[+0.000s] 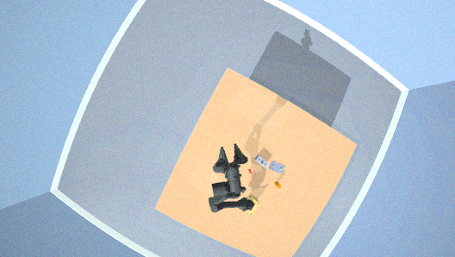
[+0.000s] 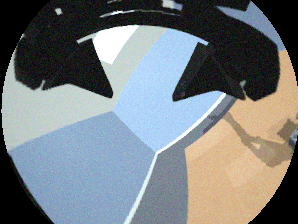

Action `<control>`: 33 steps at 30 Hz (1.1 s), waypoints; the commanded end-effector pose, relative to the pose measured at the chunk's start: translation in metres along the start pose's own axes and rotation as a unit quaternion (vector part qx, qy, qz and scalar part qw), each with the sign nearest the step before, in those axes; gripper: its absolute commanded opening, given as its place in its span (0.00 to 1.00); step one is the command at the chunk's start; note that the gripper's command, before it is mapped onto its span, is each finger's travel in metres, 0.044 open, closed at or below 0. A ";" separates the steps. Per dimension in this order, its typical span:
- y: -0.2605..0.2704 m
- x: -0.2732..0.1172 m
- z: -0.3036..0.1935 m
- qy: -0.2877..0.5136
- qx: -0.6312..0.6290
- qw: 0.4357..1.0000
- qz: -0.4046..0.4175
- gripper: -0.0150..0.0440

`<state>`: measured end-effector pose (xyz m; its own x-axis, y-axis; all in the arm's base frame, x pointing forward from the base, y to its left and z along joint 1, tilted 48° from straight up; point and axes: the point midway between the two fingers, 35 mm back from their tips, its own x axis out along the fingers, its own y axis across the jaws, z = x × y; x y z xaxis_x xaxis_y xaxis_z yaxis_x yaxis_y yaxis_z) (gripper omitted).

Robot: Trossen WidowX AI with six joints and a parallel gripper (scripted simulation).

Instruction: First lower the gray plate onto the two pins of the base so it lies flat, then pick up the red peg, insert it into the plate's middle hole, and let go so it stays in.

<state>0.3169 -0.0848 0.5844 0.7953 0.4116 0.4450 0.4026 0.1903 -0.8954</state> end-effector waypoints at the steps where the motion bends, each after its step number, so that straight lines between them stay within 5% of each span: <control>1: 0.059 0.004 -0.048 0.056 0.061 0.994 0.073 1.00; 16: 0.240 -0.033 -0.099 0.136 0.225 0.913 0.311 1.00; 33: 0.386 -0.129 -0.025 0.082 0.419 0.699 0.574 1.00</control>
<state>0.4144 -0.1148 0.2367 0.6846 0.4929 -0.5370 -0.7234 0.3694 -0.5832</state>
